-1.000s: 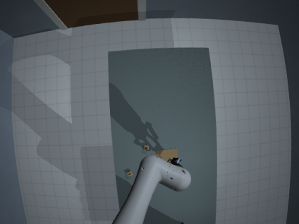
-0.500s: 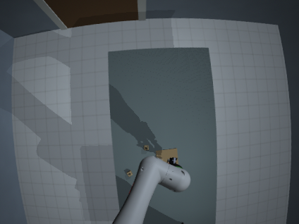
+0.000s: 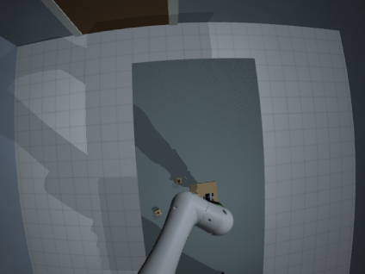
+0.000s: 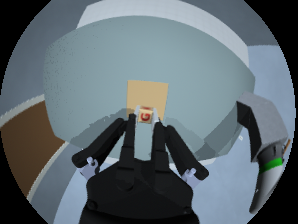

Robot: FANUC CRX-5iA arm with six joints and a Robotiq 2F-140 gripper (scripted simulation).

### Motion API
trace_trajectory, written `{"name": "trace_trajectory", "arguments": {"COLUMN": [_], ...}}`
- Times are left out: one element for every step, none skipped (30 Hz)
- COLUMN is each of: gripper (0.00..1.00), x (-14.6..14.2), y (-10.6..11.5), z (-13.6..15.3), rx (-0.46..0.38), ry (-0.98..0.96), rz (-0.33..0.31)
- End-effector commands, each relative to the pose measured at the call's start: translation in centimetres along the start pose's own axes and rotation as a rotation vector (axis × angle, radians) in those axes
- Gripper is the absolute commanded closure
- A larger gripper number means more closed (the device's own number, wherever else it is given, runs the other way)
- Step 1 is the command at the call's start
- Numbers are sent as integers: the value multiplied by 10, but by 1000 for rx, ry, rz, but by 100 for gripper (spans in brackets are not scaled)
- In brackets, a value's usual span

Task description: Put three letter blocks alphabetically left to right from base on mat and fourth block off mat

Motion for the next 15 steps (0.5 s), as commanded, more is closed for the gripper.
{"name": "trace_trajectory", "arguments": {"gripper": [84, 84, 84, 84, 84, 84, 84, 84, 84, 84, 84, 84, 84, 84, 84], "x": [0, 0, 0, 0, 0, 0, 0, 0, 0, 0, 0, 0, 0, 0, 0], "y": [0, 0, 0, 0, 0, 0, 0, -1, -2, -4, -5, -8, -11, -14, -17], "z": [0, 0, 0, 0, 0, 0, 0, 0, 0, 0, 0, 0, 0, 0, 0], "rx": [0, 0, 0, 0, 0, 0, 0, 0, 0, 0, 0, 0, 0, 0, 0], "ry": [0, 0, 0, 0, 0, 0, 0, 0, 0, 0, 0, 0, 0, 0, 0], "rz": [0, 0, 0, 0, 0, 0, 0, 0, 0, 0, 0, 0, 0, 0, 0]}}
Point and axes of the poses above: the point where the finger pads meet when closed, its own y axis back along the fingers, its own x axis across the jaws, z = x × y, the point moved 5 cm from there along y, back along the fingers, and after that the axes turned 9 degrees about -y, right-handed, at the moved point
